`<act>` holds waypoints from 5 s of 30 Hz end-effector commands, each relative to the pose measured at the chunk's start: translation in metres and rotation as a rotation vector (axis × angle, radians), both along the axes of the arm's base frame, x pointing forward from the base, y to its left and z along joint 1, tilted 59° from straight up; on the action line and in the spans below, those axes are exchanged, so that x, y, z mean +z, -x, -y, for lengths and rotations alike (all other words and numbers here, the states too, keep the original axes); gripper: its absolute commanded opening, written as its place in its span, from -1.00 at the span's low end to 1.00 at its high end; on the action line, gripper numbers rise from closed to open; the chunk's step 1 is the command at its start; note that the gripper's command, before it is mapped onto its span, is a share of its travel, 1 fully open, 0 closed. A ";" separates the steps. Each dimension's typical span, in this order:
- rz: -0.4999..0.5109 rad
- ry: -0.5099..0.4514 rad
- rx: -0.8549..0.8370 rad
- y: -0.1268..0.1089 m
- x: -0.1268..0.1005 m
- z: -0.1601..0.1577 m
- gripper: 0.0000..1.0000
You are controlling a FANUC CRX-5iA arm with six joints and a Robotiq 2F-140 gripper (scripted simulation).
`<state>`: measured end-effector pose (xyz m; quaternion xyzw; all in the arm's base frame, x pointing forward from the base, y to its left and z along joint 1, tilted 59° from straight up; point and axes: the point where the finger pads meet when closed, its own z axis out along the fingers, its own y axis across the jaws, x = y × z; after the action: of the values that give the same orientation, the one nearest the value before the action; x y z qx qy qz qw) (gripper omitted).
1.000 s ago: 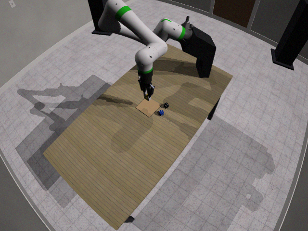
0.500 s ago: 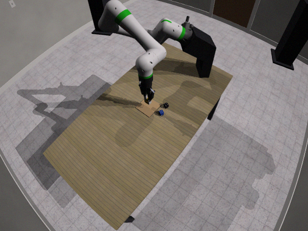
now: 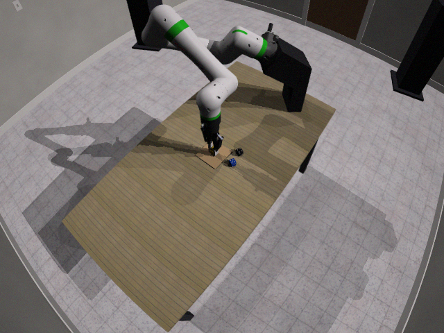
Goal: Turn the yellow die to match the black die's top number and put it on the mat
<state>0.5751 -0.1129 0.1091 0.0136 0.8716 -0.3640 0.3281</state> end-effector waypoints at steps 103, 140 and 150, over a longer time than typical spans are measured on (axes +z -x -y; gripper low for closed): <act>0.001 0.000 0.001 -0.003 -0.002 0.003 -0.68; 0.001 0.000 0.001 -0.003 -0.002 0.003 -0.68; 0.001 0.000 0.001 -0.003 -0.002 0.003 -0.54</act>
<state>0.5778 -0.1159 0.1068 0.0136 0.8715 -0.3640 0.3284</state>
